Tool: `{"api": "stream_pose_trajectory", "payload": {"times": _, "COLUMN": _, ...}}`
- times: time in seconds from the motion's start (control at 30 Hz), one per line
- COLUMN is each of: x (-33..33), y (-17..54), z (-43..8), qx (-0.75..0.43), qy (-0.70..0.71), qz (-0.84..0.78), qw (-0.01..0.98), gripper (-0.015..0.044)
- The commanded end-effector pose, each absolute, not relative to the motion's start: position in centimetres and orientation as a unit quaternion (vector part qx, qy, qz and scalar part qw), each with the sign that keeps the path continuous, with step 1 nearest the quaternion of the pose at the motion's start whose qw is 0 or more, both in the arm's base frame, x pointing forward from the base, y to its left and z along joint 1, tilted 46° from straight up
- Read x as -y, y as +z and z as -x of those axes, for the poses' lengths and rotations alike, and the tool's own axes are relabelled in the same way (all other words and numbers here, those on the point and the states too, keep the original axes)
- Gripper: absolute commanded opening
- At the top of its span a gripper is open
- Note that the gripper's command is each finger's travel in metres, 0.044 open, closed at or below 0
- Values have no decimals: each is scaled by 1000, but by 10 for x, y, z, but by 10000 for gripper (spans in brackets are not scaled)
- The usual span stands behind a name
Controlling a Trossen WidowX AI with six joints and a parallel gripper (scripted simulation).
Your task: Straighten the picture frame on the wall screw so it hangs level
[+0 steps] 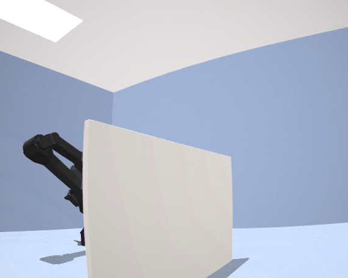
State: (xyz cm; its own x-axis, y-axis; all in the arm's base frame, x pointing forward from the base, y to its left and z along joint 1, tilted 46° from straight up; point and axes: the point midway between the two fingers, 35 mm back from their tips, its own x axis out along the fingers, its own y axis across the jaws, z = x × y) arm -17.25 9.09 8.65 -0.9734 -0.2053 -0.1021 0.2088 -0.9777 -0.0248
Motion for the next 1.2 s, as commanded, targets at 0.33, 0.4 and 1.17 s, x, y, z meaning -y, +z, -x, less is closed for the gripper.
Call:
{"api": "stream_pose_trajectory", "payload": {"times": 0.33, "x": -151, "y": 79, "z": 128, "qx": 60, "qy": -984, "qz": -136, "qw": -99, "gripper": 260}}
{"api": "stream_pose_trajectory", "payload": {"times": 0.4, "x": -167, "y": 79, "z": 109, "qx": 83, "qy": -970, "qz": -153, "qw": -168, "gripper": 260}}
{"api": "stream_pose_trajectory", "payload": {"times": 1.17, "x": -129, "y": 138, "z": -180, "qx": 220, "qy": -389, "qz": 47, "qw": -893, "gripper": 260}}
